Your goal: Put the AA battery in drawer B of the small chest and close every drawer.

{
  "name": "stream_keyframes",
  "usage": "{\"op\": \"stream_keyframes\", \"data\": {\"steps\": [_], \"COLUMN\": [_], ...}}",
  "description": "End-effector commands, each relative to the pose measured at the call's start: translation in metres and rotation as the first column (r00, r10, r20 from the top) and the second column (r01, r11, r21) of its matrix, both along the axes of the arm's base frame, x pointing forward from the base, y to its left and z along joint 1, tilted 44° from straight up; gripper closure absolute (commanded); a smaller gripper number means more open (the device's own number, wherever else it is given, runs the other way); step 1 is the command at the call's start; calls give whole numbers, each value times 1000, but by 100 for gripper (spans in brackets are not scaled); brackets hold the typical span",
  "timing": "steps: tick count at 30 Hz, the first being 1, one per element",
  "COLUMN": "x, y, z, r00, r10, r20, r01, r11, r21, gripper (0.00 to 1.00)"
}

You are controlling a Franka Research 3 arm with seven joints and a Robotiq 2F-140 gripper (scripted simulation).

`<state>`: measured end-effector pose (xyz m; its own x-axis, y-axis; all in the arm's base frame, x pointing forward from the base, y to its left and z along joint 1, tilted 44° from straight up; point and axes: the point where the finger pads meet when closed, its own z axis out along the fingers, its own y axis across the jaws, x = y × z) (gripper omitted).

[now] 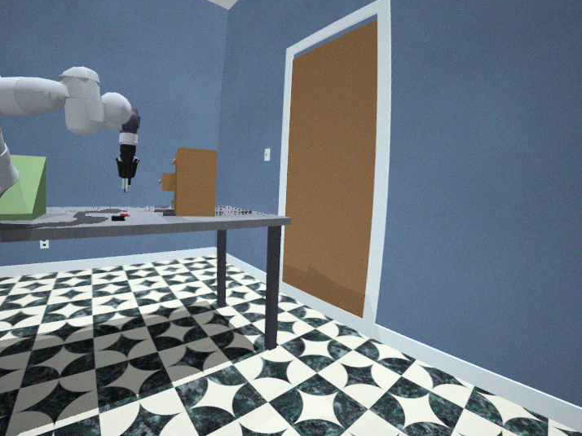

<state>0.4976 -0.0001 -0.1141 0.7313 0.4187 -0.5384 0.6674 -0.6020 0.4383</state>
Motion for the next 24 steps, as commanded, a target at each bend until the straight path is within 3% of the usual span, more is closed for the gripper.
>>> {"op": "stream_keyframes", "data": {"steps": [1, 4, 5, 11, 12, 18, 19, 24], "x": [3, 3, 8, 8, 14, 14, 19, 19], "y": [-1, -1, -3, -3, -5, -5, -7, -7], "z": [0, 0, 1, 1, 1, 1, 2, 2], "r00": [980, 980, 941, 940, 883, 883, 815, 815], "r10": [-140, -140, -235, -238, -324, -325, -398, -398], "r20": [144, 144, 242, 245, 338, 339, 421, 421], "r01": [144, 144, 248, 251, 348, 349, 435, 435], "r11": [989, 989, 969, 968, 937, 937, 900, 900], "r21": [-21, -21, -21, -21, -10, -10, 9, 9], "gripper": [94, 94, 94, 94, 94, 94, 94, 94]}}
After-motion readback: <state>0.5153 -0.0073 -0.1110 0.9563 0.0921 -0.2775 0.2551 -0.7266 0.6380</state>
